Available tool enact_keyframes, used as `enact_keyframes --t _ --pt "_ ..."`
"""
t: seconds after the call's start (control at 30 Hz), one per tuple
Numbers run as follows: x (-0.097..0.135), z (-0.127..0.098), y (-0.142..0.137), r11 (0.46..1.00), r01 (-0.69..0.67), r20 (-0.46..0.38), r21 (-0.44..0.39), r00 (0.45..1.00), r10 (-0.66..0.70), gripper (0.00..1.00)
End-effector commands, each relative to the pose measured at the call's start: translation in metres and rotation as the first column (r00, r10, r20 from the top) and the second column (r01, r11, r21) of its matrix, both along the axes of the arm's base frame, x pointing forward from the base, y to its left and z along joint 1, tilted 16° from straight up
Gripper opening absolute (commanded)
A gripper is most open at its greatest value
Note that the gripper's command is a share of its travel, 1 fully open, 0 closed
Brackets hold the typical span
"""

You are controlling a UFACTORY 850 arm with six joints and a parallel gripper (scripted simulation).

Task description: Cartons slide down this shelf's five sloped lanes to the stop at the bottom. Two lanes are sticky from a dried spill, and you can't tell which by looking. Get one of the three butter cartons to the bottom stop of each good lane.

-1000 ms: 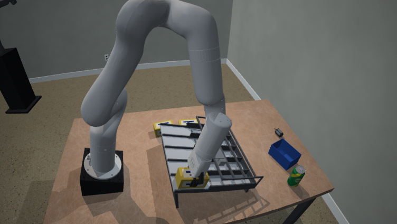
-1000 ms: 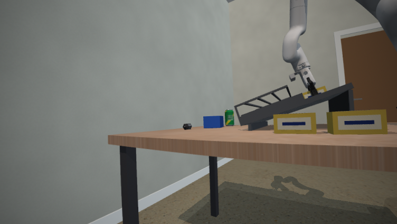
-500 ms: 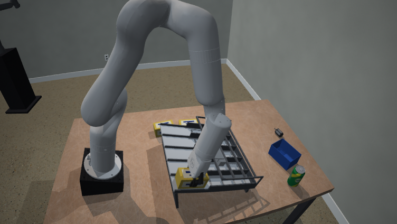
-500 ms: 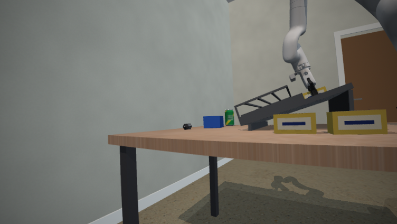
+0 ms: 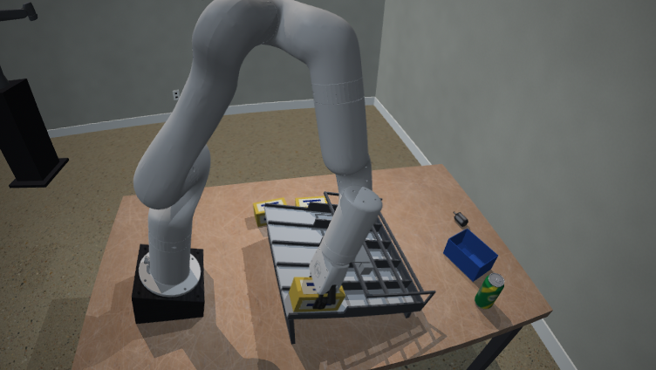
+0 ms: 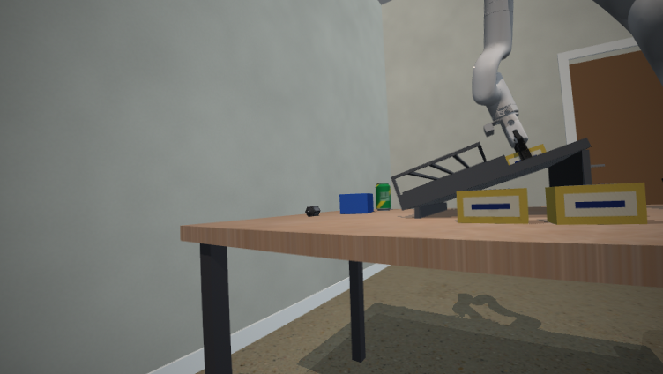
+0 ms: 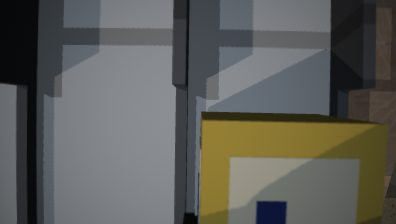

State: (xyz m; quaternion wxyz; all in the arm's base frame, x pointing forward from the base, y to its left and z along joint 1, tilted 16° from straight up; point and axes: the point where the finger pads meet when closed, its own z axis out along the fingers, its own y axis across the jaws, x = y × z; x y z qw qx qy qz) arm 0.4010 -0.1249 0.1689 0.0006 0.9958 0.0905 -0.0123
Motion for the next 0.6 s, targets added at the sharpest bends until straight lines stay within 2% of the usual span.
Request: enact_keyframes --t 0.0,0.07,0.1,0.57 --pt "0.0006 0.0006 -0.0002 1.000 0.000 0.001 0.000 1.000 0.000 0.00" --pt "0.0006 0.0006 -0.0002 1.000 0.000 0.001 0.000 1.000 0.000 0.00" --pt "0.0006 0.0006 -0.0002 1.000 0.000 0.001 0.000 1.000 0.000 0.75" --pt "0.0006 0.0006 -0.0002 1.000 0.000 0.001 0.000 1.000 0.000 0.75"
